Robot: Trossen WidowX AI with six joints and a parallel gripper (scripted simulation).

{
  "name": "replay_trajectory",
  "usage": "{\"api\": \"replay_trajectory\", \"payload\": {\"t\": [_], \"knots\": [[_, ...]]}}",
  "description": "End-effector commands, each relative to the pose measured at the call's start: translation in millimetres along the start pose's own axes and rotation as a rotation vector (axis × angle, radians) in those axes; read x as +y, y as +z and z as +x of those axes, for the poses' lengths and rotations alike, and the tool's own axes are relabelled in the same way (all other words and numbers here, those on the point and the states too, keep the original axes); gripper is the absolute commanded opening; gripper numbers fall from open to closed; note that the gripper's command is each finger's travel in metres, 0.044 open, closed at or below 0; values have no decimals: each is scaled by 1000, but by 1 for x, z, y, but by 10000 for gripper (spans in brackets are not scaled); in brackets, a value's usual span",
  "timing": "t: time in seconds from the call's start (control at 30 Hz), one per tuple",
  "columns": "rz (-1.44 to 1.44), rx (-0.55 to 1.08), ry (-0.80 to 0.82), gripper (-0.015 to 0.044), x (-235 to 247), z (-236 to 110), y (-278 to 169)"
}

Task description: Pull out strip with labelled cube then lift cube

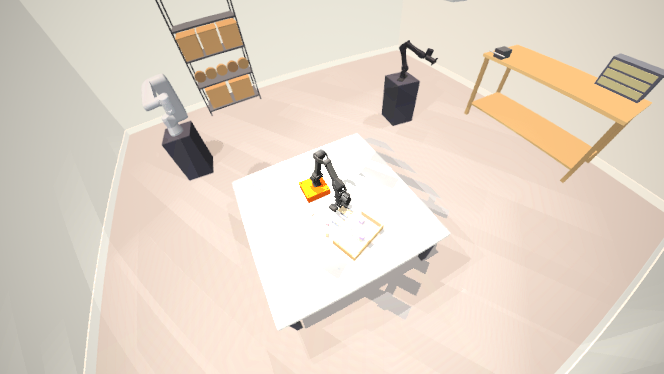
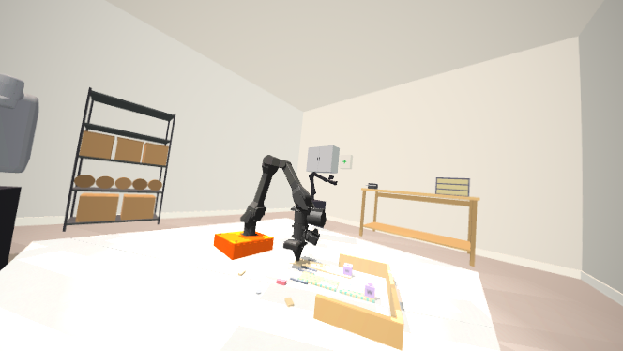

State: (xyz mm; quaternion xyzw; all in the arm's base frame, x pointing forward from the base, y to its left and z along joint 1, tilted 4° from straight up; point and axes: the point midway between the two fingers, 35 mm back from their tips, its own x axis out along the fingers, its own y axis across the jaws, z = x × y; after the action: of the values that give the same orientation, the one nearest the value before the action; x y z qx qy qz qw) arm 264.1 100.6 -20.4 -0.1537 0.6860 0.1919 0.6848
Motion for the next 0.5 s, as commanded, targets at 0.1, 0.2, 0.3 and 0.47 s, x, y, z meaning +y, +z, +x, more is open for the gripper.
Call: {"api": "replay_trajectory", "payload": {"t": [0.1, 0.2, 0.3, 0.47], "knots": [[-4, 22, -3, 0, 0, 4, -17], [-4, 23, -3, 0, 0, 4, -22], [-3, 23, -3, 0, 0, 4, -27], [-3, 24, -3, 0, 1, 4, -35]]}}
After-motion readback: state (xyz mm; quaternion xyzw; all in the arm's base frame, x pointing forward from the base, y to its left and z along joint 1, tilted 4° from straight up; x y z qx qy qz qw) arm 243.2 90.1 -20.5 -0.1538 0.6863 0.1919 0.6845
